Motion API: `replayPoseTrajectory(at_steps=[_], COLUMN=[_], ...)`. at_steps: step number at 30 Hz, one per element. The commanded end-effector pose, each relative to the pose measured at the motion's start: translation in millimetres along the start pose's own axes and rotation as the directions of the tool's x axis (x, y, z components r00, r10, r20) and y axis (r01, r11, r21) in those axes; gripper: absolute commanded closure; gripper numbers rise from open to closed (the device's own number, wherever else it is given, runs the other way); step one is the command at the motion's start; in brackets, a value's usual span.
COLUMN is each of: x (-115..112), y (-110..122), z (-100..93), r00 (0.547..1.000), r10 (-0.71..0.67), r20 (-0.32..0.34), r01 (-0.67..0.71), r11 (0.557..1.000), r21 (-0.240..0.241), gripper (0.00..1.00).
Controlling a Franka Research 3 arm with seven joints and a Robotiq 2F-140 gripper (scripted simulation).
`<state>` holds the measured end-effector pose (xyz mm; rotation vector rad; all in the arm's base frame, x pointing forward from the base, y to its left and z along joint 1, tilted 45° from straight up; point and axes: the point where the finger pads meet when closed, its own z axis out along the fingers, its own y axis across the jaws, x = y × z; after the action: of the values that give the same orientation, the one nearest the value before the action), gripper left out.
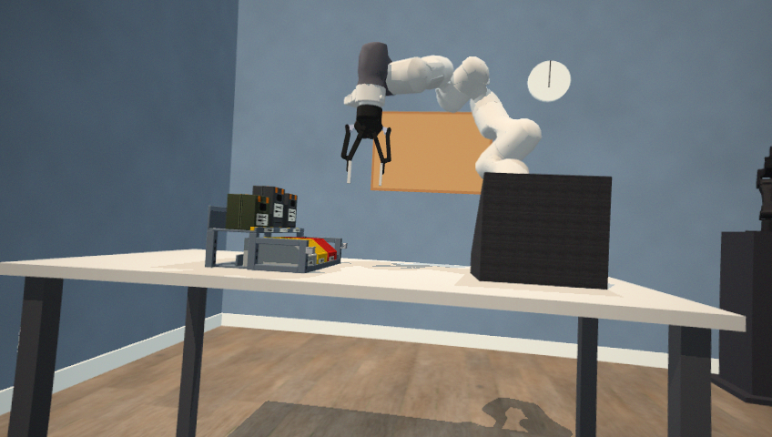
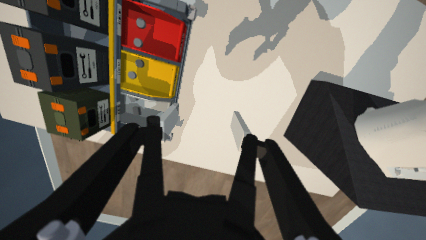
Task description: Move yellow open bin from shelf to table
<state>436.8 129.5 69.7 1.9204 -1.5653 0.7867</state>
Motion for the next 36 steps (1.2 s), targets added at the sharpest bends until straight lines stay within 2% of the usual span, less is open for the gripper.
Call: replayPoseTrajectory(at_steps=[1,7,11,23,28,36], x=[-3,-1,-3,-3,5,5], y=[1,1,0,0,-48,-48], z=[-1.0,0.1,-1.7,-1.7,1.2,1.2], r00=[0.997,0.998,0.99,0.99,0.99,0.99], r10=[0.076,0.055,0.137,0.137,0.137,0.137], r20=[0.011,0.009,0.027,0.027,0.027,0.027], r01=[-0.076,-0.055,-0.136,-0.136,-0.136,-0.136], r11=[0.997,0.998,0.99,0.99,0.99,0.99], r21=[-0.004,-0.009,-0.022,-0.022,-0.022,-0.022], gripper=[0.43,0.43,0.43,0.43,0.43,0.43])
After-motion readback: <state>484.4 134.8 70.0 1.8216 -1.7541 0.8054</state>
